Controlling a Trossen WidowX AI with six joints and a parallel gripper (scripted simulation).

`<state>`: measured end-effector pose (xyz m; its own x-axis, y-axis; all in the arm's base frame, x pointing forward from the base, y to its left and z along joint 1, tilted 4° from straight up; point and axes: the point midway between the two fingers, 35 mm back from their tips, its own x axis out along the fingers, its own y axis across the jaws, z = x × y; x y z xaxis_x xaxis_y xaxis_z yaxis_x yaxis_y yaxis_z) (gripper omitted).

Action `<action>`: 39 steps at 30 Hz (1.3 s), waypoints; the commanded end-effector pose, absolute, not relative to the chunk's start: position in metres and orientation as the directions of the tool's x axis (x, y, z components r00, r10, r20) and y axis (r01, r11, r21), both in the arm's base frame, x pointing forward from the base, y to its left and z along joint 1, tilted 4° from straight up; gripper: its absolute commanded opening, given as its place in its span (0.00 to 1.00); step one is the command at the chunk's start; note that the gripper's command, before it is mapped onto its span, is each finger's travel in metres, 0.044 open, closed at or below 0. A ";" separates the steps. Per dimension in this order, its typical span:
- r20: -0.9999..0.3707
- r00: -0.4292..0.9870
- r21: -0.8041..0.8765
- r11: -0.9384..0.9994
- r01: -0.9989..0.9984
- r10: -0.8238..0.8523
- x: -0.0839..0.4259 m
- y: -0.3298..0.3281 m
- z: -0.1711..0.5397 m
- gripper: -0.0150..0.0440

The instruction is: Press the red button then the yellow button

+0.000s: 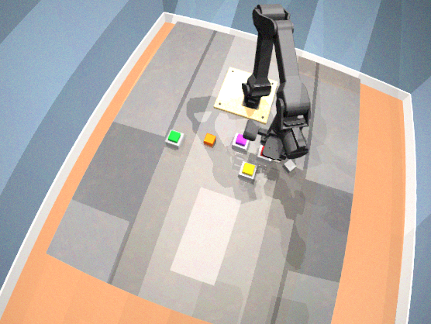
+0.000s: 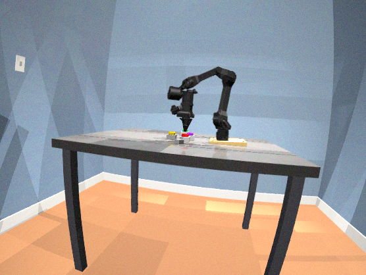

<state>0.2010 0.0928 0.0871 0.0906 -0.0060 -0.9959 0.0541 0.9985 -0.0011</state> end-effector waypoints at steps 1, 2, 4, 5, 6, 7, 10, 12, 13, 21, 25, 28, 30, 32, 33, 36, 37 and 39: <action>-0.997 0.079 -0.004 0.999 0.050 -0.008 0.200 0.092 0.078 0.29; -0.997 0.079 -0.004 0.999 0.050 -0.008 0.200 0.092 0.076 0.29; -0.997 0.079 -0.004 0.999 0.050 -0.008 0.200 0.092 0.073 0.29; -0.997 0.079 -0.004 0.999 0.050 -0.008 0.200 0.092 0.071 0.29; -0.997 0.079 -0.004 0.999 0.050 -0.008 0.200 0.092 0.069 0.29; -0.997 0.079 -0.004 0.999 0.050 -0.008 0.200 0.092 0.068 0.29; -0.997 0.079 -0.004 0.999 0.050 -0.008 0.200 0.092 0.067 0.29; -0.997 0.079 -0.004 0.999 0.050 -0.008 0.200 0.092 0.067 0.29; -0.997 0.079 -0.004 0.999 0.050 -0.008 0.200 0.092 0.067 0.29; -0.997 0.079 -0.004 0.999 0.050 -0.008 0.200 0.092 0.067 0.29; -0.997 0.079 -0.004 0.999 0.050 -0.008 0.200 0.092 0.067 0.29; -0.997 0.079 -0.004 0.999 0.050 -0.008 0.200 0.092 0.067 0.29; -0.997 0.079 -0.004 0.999 0.050 -0.008 0.200 0.092 0.067 0.29; -0.997 0.083 -0.005 0.999 0.052 -0.009 0.201 0.092 0.078 0.29; -0.997 0.081 -0.004 0.999 0.051 -0.008 0.199 0.093 0.090 0.29; -0.997 0.079 -0.004 0.999 0.050 -0.008 0.198 0.092 0.100 0.29; -0.997 0.079 -0.004 0.999 0.050 -0.008 0.198 0.092 0.100 0.29; -0.997 0.079 -0.004 0.999 0.050 -0.008 0.198 0.092 0.100 0.29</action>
